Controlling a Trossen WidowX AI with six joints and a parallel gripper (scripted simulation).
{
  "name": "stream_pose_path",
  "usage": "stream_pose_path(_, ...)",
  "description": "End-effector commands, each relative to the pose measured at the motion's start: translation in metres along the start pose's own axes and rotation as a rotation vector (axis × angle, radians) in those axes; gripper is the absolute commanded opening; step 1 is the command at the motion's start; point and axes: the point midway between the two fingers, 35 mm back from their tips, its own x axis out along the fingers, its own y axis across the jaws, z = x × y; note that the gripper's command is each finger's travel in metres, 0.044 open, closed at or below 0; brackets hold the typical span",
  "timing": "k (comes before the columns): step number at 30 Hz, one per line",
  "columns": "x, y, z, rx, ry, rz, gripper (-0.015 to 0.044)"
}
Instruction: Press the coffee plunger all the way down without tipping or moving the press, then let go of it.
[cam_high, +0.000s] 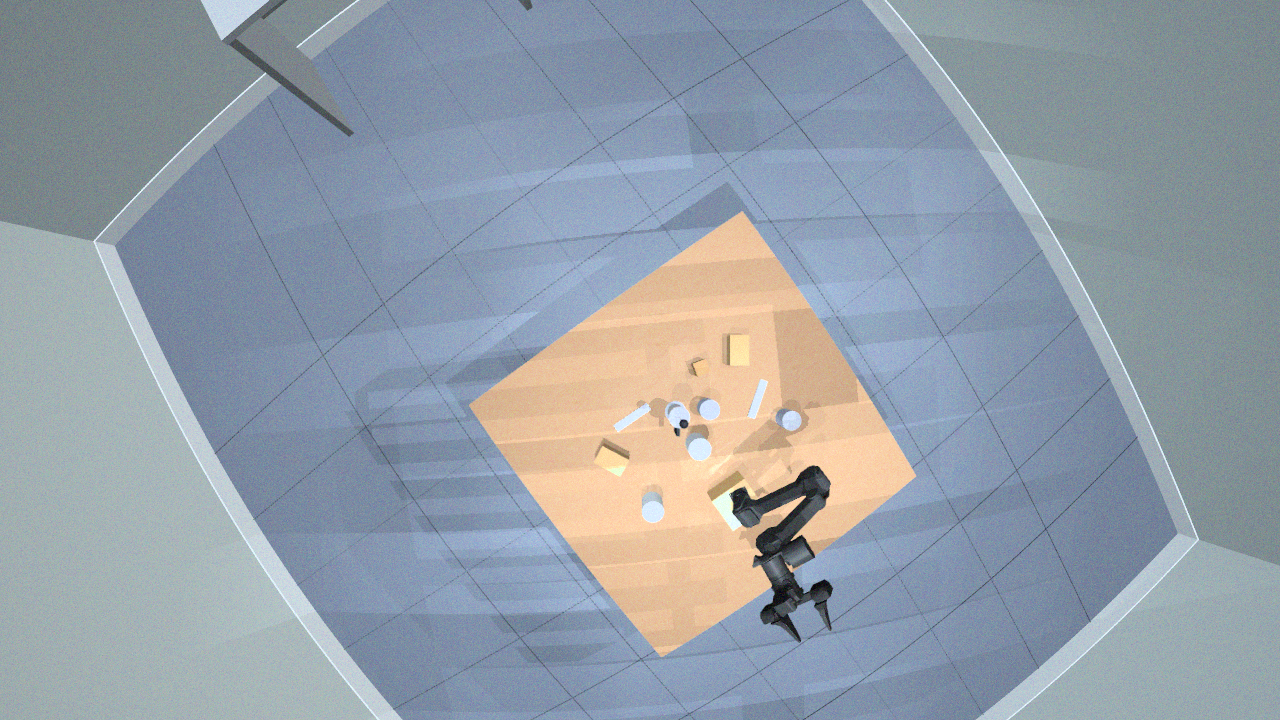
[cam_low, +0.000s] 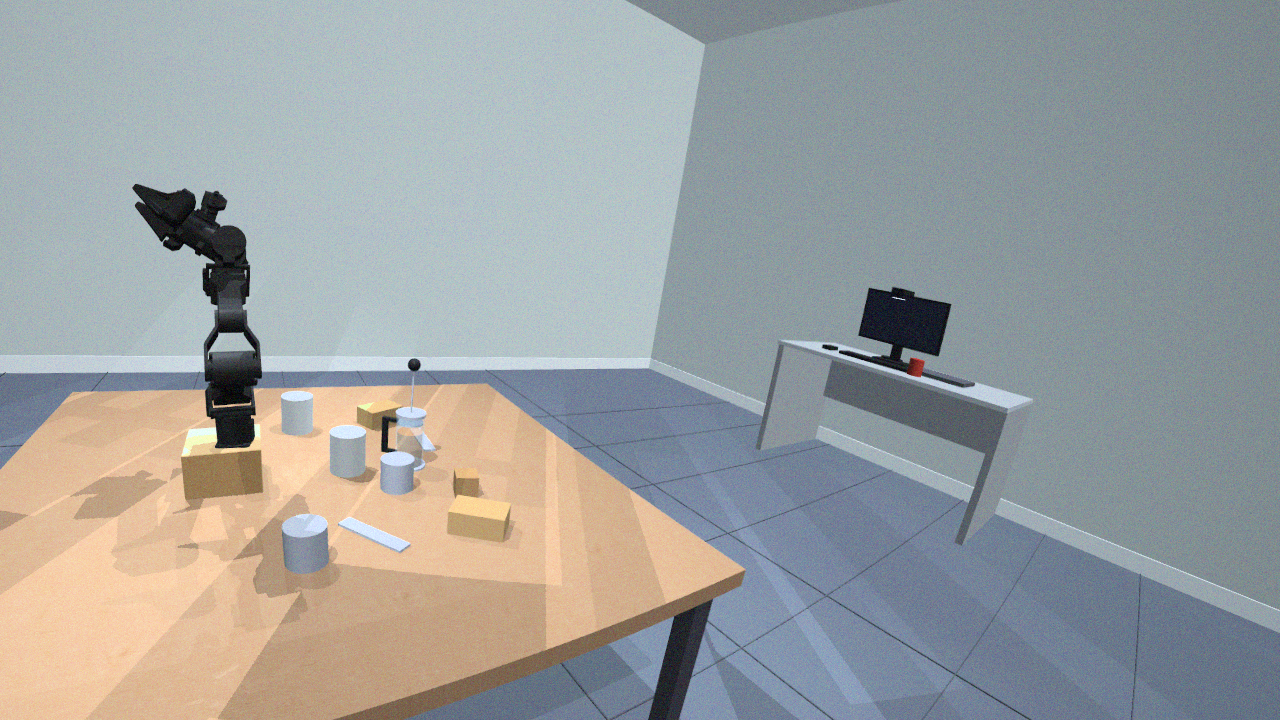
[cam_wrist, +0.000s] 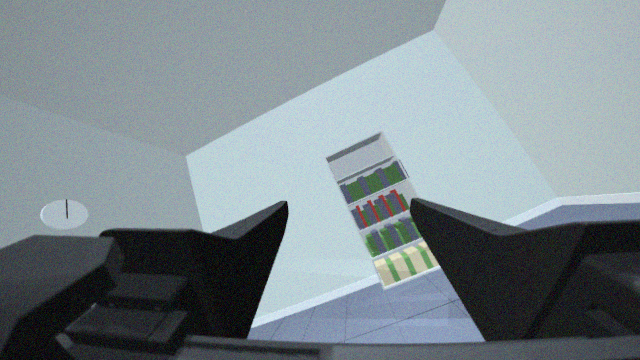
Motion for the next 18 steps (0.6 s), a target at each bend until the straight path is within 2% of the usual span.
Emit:
stream_pose_path(1, 0.0, -0.002, 0.001, -0.004, -0.006, -0.008, 0.0426)
stream_pose_path(4, -0.001, -0.018, 0.014, -0.037, -0.061, -0.08, 0.044)
stream_pose_path(9, -0.017, -0.069, 0.057, -0.147, -0.232, -0.321, 0.044)
stream_pose_path(13, -0.045, -0.105, 0.091, -0.24, -0.357, -0.537, 0.044)
stream_pose_path(18, -0.101, -0.14, 0.13, -0.37, -0.497, -0.845, 0.044)
